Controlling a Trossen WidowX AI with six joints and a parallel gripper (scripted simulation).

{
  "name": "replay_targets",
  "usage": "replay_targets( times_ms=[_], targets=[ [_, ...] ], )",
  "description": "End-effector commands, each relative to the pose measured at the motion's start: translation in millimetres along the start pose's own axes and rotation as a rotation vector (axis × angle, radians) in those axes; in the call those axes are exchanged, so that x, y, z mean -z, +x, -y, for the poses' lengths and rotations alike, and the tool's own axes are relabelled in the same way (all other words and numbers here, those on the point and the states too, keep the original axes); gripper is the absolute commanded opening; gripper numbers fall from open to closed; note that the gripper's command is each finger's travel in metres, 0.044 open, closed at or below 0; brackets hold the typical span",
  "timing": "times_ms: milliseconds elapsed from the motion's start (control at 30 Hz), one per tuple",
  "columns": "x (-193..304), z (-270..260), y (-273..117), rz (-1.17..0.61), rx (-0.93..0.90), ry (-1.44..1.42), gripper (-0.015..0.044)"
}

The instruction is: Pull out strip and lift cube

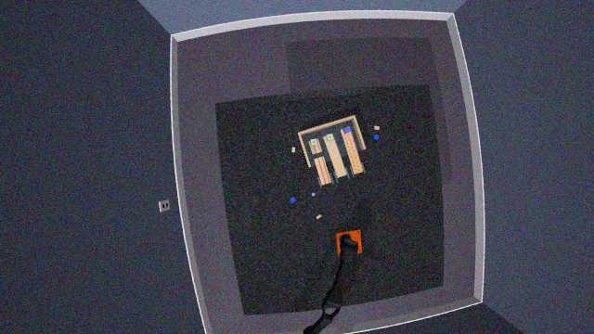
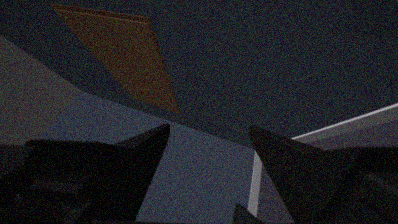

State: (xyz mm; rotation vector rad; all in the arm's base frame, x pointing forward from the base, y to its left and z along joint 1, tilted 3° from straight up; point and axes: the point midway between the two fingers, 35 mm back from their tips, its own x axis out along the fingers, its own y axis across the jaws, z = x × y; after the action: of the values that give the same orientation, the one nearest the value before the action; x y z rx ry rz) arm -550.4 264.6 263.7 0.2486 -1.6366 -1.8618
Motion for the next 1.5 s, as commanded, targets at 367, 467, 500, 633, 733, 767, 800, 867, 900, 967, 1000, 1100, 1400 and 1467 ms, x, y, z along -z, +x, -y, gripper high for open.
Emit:
replay_targets(
  times_ms=[367, 467, 500, 633, 733, 767, 800, 867, 900, 967, 1000, 1100, 1400, 1467],
  targets=[
    [-71, -65, -128, 0.357, 0.049, -0.151, 0.0400],
    [-85, -86, -171, 0.471, 0.073, -0.194, 0.0400],
    [-88, -93, -186, 0.509, 0.083, -0.208, 0.0400],
    [-97, -120, -243, 0.657, 0.124, -0.263, 0.0400],
    [-98, -140, -286, 0.765, 0.162, -0.309, 0.0400],
    [-98, -147, -300, 0.801, 0.175, -0.324, 0.0400],
    [-97, -154, -315, 0.838, 0.190, -0.339, 0.0400],
    [-93, -167, -343, 0.910, 0.220, -0.368, 0.0400],
    [-91, -174, -357, 0.946, 0.237, -0.383, 0.0400],
    [-84, -187, -386, 1.019, 0.271, -0.411, 0.0400],
    [-79, -193, -394, 1.045, 0.284, -0.403, 0.0400],
    [-62, -212, -423, 1.133, 0.328, -0.393, 0.0400],
    [9, -265, -542, 1.474, 0.547, -0.503, 0.0400],
    [30, -275, -565, 1.549, 0.607, -0.522, 0.0400]
  ],
)
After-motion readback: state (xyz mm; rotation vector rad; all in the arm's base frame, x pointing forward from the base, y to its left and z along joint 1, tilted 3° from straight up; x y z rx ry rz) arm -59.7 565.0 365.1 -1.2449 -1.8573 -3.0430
